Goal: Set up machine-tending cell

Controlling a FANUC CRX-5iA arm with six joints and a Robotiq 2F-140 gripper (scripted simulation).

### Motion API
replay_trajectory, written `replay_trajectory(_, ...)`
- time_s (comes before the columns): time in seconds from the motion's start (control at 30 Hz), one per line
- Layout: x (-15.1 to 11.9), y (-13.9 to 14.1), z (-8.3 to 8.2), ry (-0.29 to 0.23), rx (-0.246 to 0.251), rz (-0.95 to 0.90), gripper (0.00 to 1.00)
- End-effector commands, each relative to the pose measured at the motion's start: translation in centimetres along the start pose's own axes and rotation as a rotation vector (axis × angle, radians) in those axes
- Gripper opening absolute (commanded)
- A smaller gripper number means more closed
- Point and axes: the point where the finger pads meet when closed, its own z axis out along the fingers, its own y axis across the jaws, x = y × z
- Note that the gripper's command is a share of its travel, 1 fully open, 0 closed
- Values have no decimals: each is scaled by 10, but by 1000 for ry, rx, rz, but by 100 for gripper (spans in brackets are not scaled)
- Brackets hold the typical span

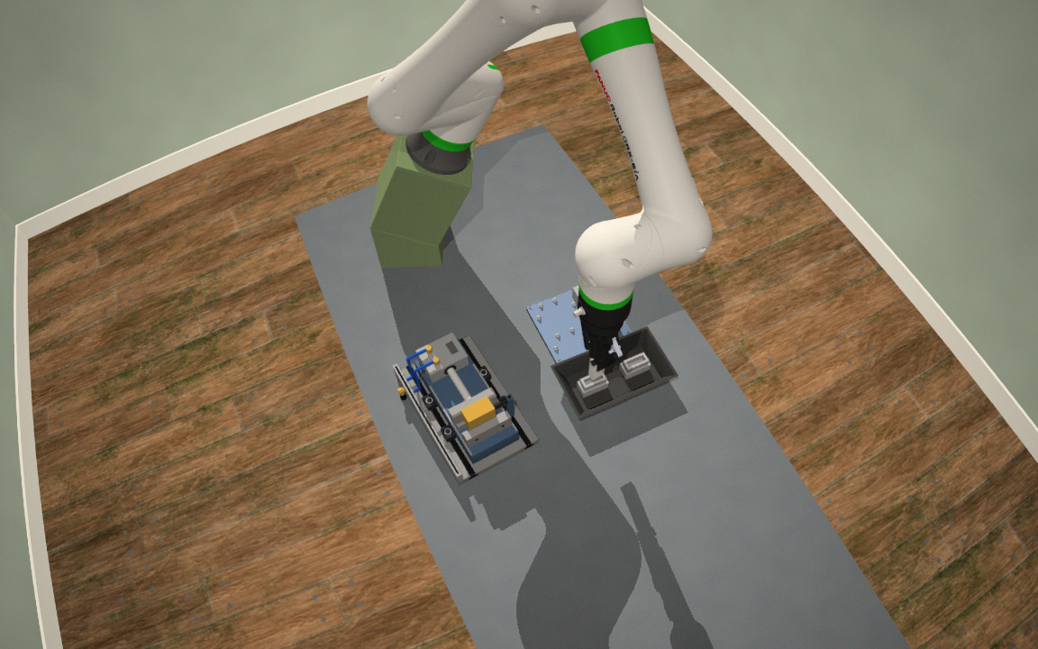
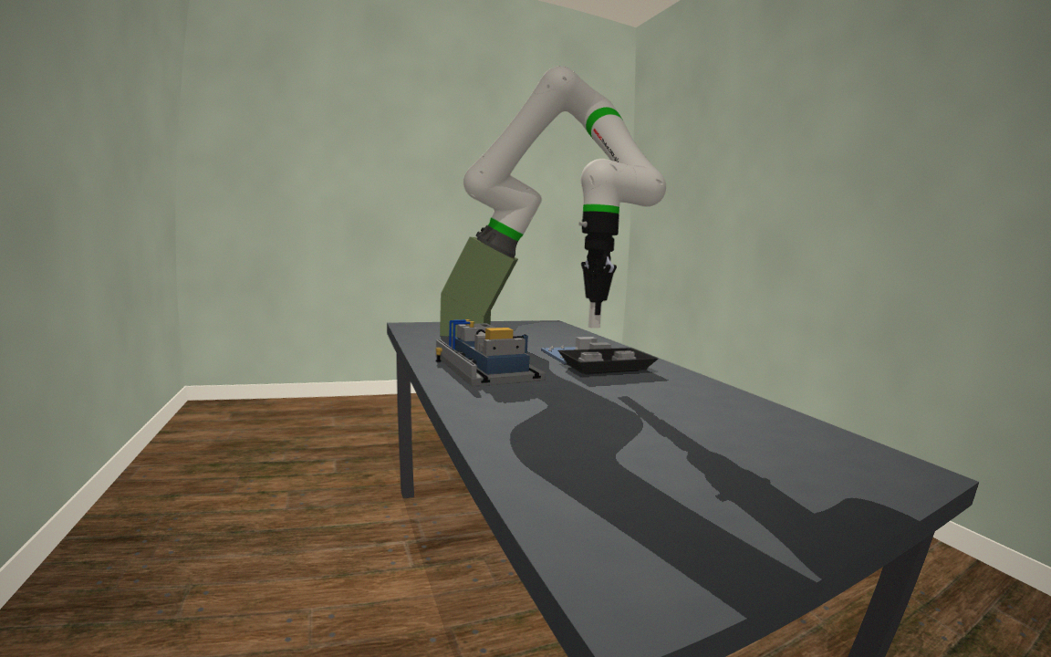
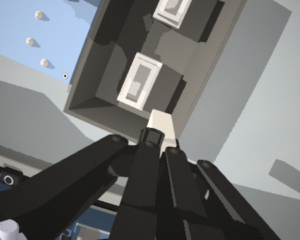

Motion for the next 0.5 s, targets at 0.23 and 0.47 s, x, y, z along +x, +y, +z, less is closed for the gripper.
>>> replay_trajectory(0.23, 0, 0, 5, 0, 0, 0, 0)
replay_trajectory(0.47, 0, 0, 5, 0, 0, 0, 0)
